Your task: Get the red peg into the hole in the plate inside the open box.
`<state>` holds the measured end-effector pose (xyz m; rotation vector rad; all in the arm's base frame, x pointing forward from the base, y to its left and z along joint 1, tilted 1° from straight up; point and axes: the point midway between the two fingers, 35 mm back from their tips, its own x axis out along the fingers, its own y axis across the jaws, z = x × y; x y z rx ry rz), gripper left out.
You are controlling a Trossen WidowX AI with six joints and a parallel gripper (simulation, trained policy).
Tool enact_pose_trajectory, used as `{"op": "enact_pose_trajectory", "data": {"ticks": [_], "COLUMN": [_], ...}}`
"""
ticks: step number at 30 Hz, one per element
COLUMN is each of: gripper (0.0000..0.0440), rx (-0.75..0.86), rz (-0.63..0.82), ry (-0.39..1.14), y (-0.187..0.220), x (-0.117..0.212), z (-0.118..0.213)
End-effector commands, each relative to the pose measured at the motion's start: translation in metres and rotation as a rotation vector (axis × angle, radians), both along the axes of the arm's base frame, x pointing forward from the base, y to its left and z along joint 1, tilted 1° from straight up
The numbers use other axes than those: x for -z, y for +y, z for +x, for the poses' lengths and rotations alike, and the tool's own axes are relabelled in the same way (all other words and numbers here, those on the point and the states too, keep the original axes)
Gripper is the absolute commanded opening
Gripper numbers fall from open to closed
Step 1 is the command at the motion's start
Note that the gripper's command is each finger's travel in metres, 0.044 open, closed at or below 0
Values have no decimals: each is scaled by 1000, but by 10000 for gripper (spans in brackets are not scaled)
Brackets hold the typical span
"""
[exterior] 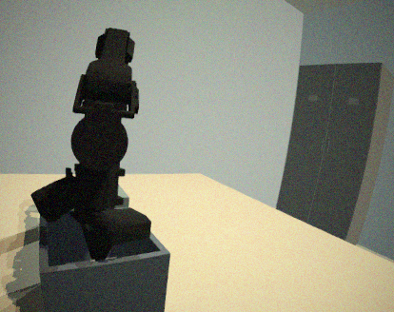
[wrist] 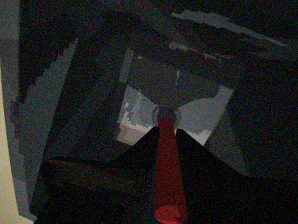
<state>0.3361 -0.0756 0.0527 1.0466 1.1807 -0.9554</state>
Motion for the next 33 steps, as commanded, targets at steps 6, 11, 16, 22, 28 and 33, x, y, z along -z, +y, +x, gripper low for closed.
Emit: {"op": "enact_pose_trajectory", "data": {"ticks": [6,11,16,22,28,33], "gripper": [89,148,175,193,217,223], "rx": [-31,-38,-32,-28,-25,-22], "rz": [4,41,99,165,213,244], "ry": [42,46,43,37,16,-14], "y": [-2,-2,-5,-8,-13,-18], "x": [16,15,6,-2,-14,-25], "z": [1,4,7,9,14,19]}}
